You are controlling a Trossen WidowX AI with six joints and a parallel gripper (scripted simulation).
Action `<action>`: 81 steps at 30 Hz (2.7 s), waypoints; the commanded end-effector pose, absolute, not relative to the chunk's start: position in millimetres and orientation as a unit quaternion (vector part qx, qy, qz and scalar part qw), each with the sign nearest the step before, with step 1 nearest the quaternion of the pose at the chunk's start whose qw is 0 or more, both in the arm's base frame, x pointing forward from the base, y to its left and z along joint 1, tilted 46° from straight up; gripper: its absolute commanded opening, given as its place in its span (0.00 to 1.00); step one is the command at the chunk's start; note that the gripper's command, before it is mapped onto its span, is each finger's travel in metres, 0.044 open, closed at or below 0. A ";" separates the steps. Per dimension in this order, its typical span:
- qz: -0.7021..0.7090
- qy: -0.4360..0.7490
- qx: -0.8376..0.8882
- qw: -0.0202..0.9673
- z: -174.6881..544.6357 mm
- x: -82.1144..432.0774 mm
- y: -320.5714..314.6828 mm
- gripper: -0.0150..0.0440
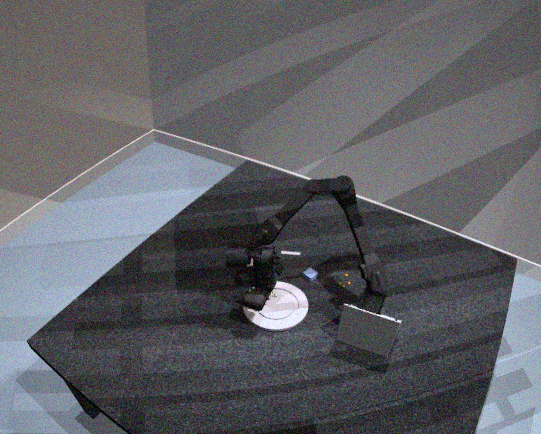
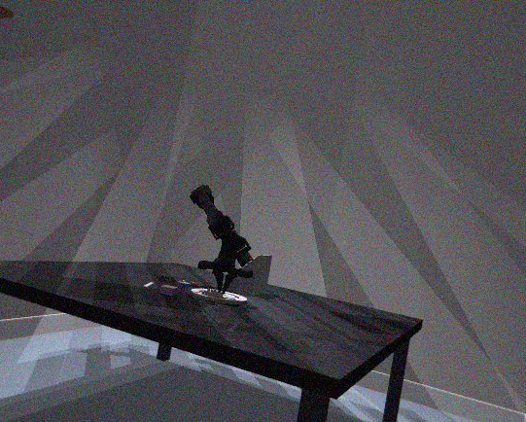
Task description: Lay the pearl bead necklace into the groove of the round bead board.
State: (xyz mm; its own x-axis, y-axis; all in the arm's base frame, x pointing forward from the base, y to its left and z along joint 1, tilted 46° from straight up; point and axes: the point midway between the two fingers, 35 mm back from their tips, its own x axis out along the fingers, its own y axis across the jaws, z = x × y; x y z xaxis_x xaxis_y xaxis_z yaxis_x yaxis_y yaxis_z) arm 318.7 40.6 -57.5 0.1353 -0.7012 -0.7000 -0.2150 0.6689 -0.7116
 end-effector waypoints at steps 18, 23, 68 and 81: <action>-0.186 0.634 -0.365 0.656 -58.2 316.8 36.7 0.25; -0.186 0.634 -0.365 0.656 -58.2 316.8 36.7 0.25; -0.186 0.634 -0.365 0.656 -42.7 312.1 52.9 1.00; -0.186 0.634 -0.365 0.656 -42.7 312.1 52.9 1.00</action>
State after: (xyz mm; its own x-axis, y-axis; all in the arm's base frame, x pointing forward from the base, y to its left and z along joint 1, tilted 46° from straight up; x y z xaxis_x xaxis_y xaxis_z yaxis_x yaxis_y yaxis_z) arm 312.3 52.6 -42.5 0.1308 -0.7097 -0.6923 -0.2228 0.6594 -0.7180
